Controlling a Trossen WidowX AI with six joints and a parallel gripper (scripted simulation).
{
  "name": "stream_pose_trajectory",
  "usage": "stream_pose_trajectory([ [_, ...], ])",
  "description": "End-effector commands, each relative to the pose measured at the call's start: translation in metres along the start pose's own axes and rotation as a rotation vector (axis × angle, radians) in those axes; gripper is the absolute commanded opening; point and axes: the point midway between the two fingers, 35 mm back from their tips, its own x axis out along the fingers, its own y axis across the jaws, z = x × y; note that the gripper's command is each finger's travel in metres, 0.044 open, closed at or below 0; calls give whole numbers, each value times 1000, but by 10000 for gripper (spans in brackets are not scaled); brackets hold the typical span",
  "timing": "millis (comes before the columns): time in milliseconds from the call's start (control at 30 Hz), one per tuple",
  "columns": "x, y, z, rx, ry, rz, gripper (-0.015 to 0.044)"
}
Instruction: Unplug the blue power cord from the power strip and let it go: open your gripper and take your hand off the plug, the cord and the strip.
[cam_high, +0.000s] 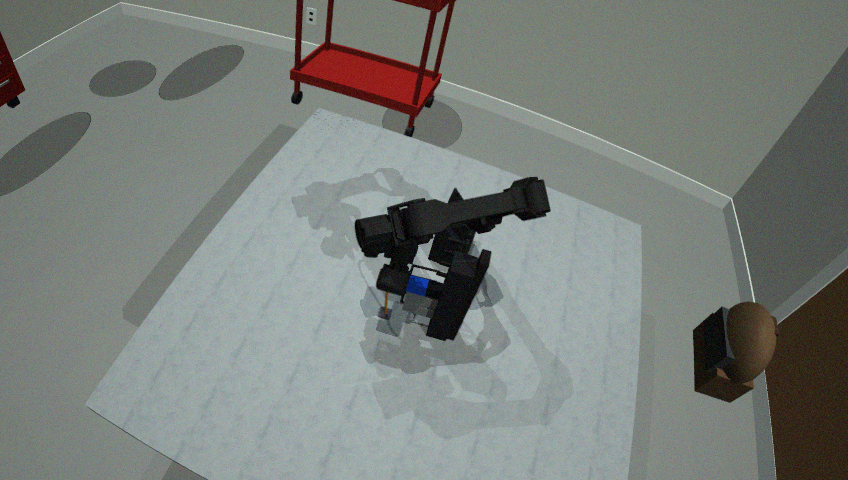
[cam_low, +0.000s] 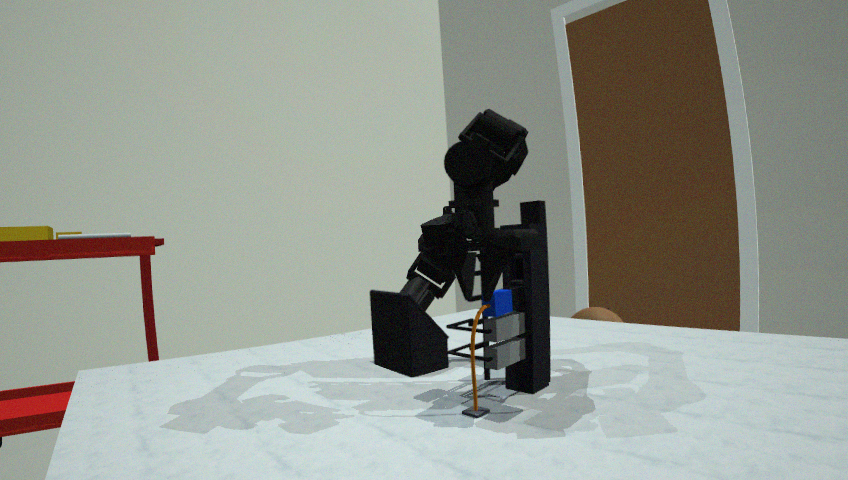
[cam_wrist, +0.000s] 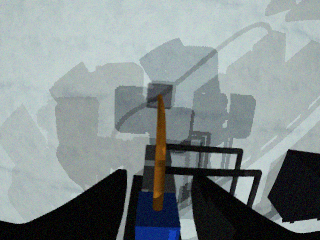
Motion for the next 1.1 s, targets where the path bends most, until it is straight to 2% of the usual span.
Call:
stream_pose_trajectory([
  [0,1,0,0,2,2,2,160],
  [433,-9,-1,-2,14,1,14,160],
  [1067,-9,-2,-32,15,3,14,160],
])
